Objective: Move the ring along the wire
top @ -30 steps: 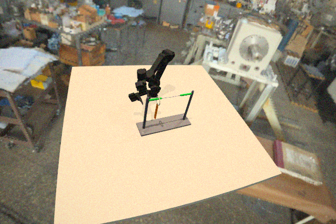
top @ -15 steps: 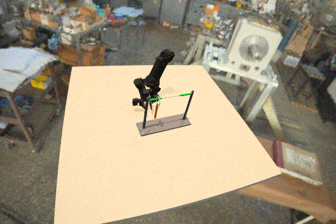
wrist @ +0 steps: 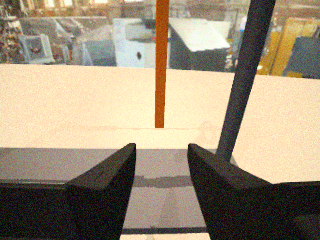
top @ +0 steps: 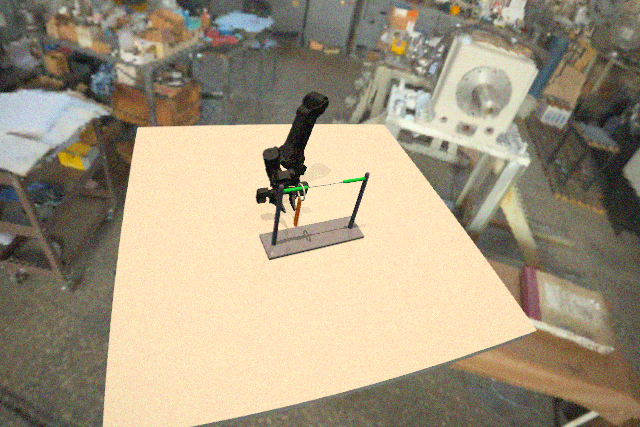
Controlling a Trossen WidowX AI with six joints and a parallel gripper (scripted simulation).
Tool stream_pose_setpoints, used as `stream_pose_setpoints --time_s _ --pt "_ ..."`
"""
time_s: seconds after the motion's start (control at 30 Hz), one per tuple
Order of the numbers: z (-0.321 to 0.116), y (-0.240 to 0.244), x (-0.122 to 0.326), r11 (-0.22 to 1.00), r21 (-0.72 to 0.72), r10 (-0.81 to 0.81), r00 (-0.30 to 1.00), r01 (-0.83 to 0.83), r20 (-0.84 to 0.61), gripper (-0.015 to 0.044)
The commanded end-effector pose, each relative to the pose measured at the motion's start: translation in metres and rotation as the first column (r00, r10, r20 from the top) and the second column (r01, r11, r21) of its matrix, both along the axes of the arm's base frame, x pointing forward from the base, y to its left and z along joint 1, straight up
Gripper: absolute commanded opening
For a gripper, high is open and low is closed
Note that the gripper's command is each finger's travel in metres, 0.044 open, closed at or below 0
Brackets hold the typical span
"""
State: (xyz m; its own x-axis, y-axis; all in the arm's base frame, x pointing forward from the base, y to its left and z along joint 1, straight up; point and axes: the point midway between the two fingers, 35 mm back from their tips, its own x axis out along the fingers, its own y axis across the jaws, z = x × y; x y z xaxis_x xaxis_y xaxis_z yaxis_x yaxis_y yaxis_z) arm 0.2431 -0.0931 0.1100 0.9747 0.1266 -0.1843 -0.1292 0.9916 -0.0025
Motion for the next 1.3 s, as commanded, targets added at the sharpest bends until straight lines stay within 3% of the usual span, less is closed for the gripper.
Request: stream_pose_setpoints --time_s 0.0,1.27 --pt "0.01 0.001 0.008 1.0 -0.006 -0.002 1.0 0.002 0.02 0.016" --pt "0.004 0.004 0.058 1.0 -0.008 -0.001 1.0 0.001 0.02 0.016"
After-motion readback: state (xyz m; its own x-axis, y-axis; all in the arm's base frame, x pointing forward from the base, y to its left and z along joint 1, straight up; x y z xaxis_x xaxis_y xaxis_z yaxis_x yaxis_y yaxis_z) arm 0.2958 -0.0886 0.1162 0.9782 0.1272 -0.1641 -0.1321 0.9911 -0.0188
